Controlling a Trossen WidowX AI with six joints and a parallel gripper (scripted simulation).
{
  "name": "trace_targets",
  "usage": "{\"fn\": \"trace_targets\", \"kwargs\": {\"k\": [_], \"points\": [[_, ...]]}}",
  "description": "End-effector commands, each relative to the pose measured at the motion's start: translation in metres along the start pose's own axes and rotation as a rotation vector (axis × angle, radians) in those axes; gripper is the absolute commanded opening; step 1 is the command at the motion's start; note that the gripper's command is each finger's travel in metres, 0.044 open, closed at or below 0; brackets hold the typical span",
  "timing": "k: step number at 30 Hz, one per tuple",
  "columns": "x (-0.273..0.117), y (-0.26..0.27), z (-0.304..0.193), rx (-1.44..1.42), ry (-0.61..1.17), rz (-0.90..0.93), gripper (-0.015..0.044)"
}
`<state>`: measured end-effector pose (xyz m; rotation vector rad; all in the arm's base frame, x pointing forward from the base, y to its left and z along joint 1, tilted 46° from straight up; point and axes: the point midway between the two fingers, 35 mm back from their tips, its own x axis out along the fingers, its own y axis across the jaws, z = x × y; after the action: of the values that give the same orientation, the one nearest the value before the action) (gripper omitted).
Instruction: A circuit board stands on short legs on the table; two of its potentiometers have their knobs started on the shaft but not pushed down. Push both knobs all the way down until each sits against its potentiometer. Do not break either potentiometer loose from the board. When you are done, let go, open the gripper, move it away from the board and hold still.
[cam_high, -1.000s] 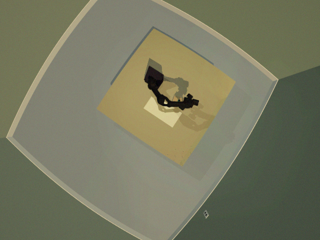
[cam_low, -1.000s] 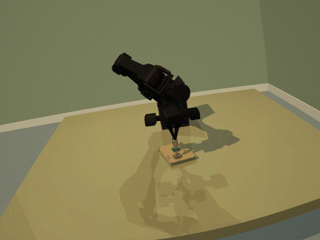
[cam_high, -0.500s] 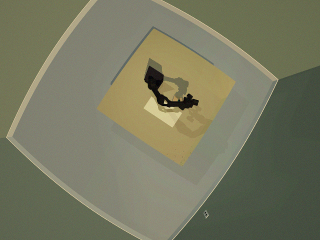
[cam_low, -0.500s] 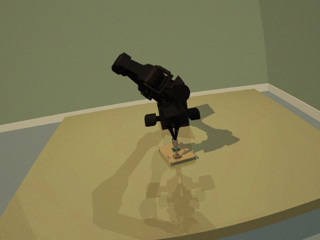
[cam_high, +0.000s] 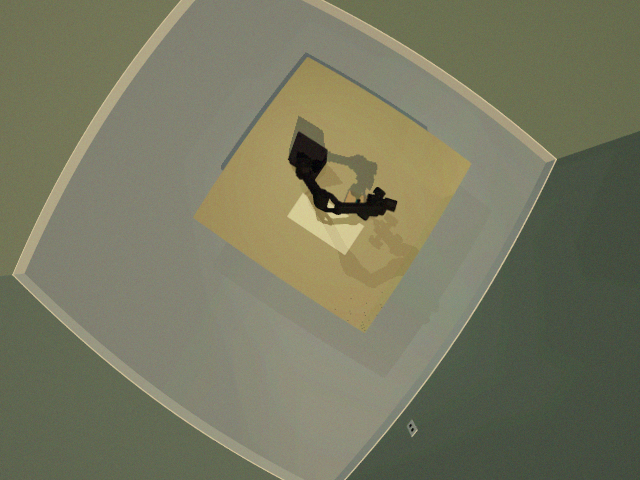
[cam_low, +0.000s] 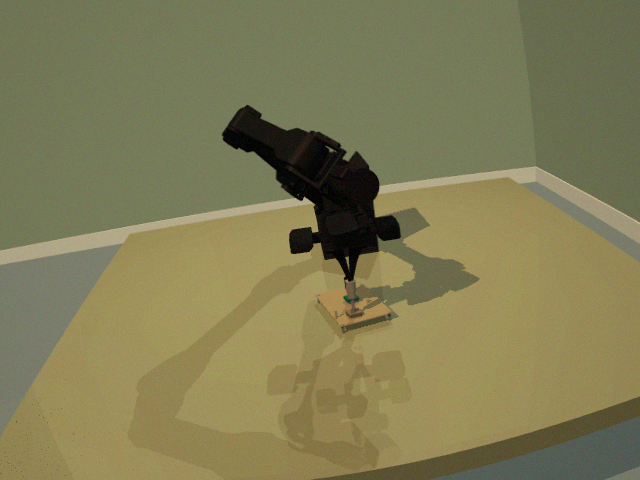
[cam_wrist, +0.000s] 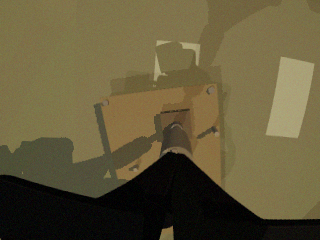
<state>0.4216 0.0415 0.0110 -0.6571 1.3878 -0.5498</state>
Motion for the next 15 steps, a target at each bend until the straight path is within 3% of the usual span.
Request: {"fn": "trace_targets", "kwargs": {"k": [1,15], "points": [[0.0161,-0.0026,0.0,0.011,0.015,-0.006,0.0],[0.0224,-0.0027,-0.0001,0.011,0.015,-0.006,0.0]]}}
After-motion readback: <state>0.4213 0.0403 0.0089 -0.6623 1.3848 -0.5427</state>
